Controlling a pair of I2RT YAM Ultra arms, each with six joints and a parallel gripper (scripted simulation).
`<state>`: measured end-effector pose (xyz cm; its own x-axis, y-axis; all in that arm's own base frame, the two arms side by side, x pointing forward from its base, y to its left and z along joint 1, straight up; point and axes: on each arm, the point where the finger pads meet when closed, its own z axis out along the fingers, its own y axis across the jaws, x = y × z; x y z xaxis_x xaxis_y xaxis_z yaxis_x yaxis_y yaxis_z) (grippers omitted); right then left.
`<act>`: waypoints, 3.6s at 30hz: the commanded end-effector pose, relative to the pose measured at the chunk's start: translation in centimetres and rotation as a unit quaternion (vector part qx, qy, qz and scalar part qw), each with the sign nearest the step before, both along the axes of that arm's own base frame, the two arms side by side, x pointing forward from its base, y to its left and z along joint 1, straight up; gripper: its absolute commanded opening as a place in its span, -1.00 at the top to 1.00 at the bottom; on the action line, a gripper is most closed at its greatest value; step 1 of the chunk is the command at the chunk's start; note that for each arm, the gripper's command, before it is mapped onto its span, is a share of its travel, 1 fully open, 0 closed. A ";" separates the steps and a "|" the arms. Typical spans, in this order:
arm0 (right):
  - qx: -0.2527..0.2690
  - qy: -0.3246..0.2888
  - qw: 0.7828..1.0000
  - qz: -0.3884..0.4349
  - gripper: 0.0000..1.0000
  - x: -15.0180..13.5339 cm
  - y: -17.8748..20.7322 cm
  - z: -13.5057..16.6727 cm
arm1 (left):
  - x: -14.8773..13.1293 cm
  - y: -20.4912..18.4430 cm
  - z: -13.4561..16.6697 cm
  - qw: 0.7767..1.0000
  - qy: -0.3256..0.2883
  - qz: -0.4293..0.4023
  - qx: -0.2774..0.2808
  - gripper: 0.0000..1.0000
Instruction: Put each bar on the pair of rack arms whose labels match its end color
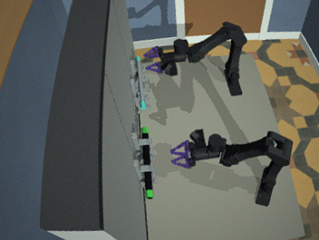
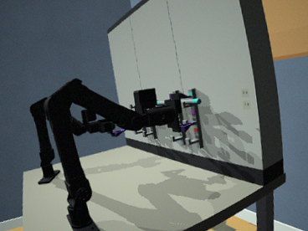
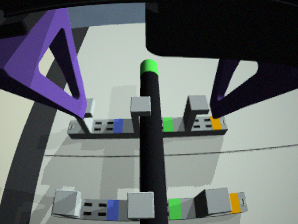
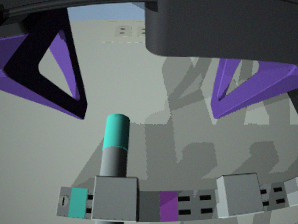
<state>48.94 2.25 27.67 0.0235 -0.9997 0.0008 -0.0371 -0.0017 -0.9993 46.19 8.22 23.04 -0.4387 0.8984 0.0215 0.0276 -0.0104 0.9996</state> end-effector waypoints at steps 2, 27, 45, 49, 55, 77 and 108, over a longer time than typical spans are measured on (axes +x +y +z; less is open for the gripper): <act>0.009 -0.023 1.000 0.003 -1.00 -1.1 0.4 2.2 | -0.6 0.3 0.8 1.000 -0.014 0.001 -0.005 -1.00; 0.009 -0.022 1.000 0.002 -1.00 -3.5 0.5 3.0 | -0.6 0.3 0.8 1.000 -0.014 0.001 -0.005 -1.00; 0.010 -0.021 1.000 0.001 -1.00 -4.5 3.2 1.5 | -0.6 0.3 0.8 1.000 -0.014 0.001 -0.005 -1.00; 0.010 -0.021 1.000 0.001 -1.00 -4.7 3.9 1.1 | -0.6 0.3 0.8 1.000 -0.014 0.001 -0.005 -1.00; 0.010 -0.021 1.000 0.001 -1.00 -5.1 5.0 0.6 | -0.6 0.3 0.8 1.000 -0.014 0.001 -0.005 -1.00; 0.010 -0.017 1.000 0.000 -1.00 -6.1 8.1 -1.3 | -0.6 0.3 0.8 1.000 -0.014 0.001 -0.005 -1.00; 0.010 -0.017 1.000 0.000 -1.00 -8.0 13.1 -3.9 | -0.6 0.3 0.8 1.000 -0.014 0.001 -0.005 -1.00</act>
<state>41.16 14.98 22.79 0.0362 -0.9992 0.0182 -0.0437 -0.0198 -0.9988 46.19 8.22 23.04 -0.4387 0.8984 0.0215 0.0276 -0.0104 0.9996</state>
